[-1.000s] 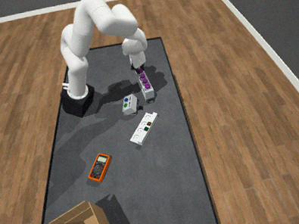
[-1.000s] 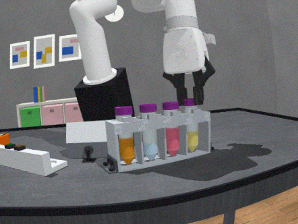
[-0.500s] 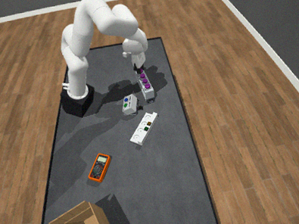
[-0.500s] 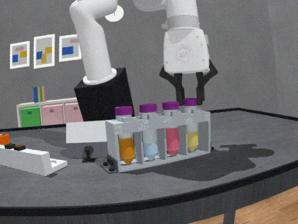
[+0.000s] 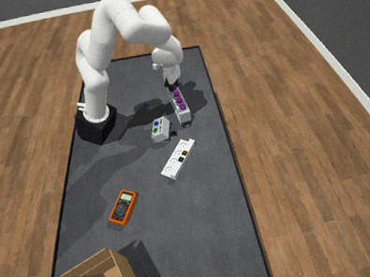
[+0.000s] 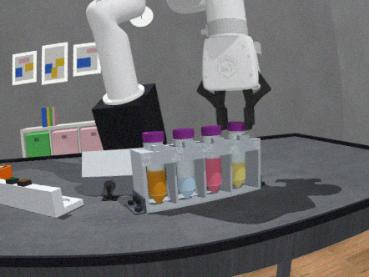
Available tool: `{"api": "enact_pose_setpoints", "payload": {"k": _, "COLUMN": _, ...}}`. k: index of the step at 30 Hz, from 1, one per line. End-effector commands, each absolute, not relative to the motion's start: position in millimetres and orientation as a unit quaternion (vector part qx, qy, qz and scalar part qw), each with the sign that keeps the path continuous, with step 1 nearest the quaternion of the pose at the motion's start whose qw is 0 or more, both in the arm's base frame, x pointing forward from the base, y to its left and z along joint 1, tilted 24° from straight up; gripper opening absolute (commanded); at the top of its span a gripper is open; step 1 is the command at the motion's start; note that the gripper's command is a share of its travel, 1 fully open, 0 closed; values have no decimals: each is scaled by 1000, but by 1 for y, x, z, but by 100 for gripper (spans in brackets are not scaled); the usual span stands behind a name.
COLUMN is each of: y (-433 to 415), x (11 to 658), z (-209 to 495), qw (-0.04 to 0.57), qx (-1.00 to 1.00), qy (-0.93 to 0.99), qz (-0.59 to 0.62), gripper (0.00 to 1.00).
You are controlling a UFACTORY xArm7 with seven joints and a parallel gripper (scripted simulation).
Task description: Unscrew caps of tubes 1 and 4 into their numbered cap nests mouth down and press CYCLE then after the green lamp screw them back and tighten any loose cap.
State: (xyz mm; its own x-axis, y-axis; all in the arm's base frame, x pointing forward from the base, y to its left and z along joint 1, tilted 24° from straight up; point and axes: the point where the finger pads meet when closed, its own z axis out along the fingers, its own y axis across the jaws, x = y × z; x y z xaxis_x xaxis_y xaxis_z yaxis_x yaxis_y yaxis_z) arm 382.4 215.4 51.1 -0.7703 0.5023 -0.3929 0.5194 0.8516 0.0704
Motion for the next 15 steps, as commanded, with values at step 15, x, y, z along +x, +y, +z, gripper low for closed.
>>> {"api": "enact_pose_setpoints", "payload": {"k": 15, "y": 218, "x": 383, "z": 53, "qw": 195, "qx": 635, "qy": 744, "qz": 69, "gripper": 46}}
